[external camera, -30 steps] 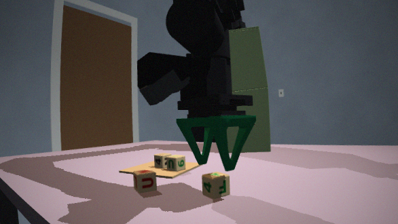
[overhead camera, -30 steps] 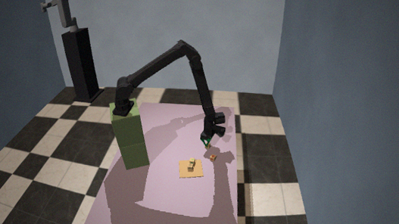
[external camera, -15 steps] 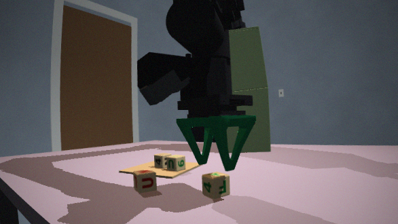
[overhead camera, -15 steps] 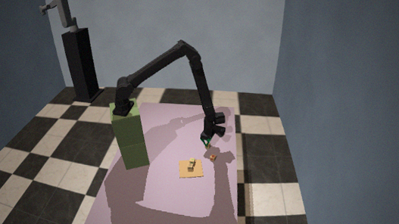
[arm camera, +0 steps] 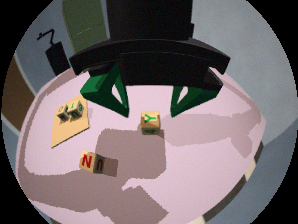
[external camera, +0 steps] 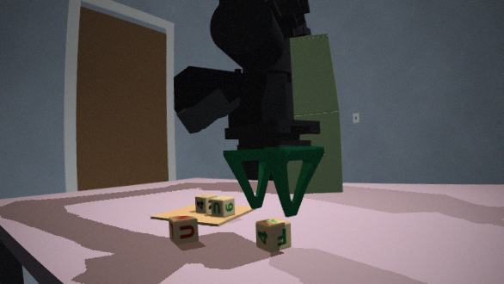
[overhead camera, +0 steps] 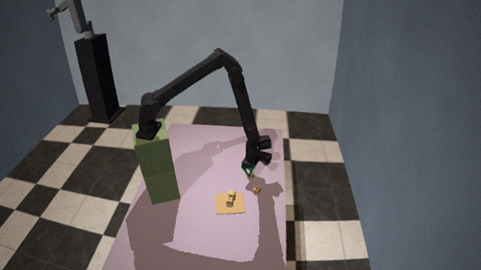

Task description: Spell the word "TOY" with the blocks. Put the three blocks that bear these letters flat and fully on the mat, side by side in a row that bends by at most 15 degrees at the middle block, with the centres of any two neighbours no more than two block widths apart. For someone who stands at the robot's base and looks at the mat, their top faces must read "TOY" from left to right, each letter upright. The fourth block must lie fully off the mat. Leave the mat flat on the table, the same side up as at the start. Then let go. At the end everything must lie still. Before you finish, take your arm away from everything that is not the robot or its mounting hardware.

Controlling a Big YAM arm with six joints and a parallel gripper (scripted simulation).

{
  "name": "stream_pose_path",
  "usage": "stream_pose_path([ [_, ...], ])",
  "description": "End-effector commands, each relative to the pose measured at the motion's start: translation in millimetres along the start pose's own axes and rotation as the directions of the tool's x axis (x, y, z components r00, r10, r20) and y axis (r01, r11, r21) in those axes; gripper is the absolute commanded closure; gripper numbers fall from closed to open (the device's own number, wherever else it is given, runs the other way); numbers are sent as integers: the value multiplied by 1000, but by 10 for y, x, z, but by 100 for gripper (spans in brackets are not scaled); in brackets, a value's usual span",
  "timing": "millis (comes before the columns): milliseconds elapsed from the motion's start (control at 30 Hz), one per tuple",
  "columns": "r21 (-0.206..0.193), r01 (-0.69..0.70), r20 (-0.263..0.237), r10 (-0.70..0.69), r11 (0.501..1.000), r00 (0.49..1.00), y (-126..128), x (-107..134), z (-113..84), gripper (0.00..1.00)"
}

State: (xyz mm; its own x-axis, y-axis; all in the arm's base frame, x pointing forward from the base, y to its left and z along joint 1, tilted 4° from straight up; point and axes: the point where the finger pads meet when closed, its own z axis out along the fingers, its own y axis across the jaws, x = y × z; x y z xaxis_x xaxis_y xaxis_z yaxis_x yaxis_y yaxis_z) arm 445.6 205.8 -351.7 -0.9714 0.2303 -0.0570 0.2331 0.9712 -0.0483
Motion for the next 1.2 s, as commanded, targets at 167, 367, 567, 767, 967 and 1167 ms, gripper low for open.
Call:
stream_pose_path([
  [167,-2,-8,7,8,1000,1000,-55,-55,61,36],
  [367,-14,-6,21,6,1000,1000,10,-138,101,36],
  [567,-13,-5,21,5,1000,1000,7,-135,204,36],
  [767,-13,-5,21,5,1000,1000,4,-132,317,36],
  [967,-11,-6,19,6,1000,1000,-1,-126,401,36],
  [1167,-11,-6,18,6,1000,1000,-2,-124,414,36],
])
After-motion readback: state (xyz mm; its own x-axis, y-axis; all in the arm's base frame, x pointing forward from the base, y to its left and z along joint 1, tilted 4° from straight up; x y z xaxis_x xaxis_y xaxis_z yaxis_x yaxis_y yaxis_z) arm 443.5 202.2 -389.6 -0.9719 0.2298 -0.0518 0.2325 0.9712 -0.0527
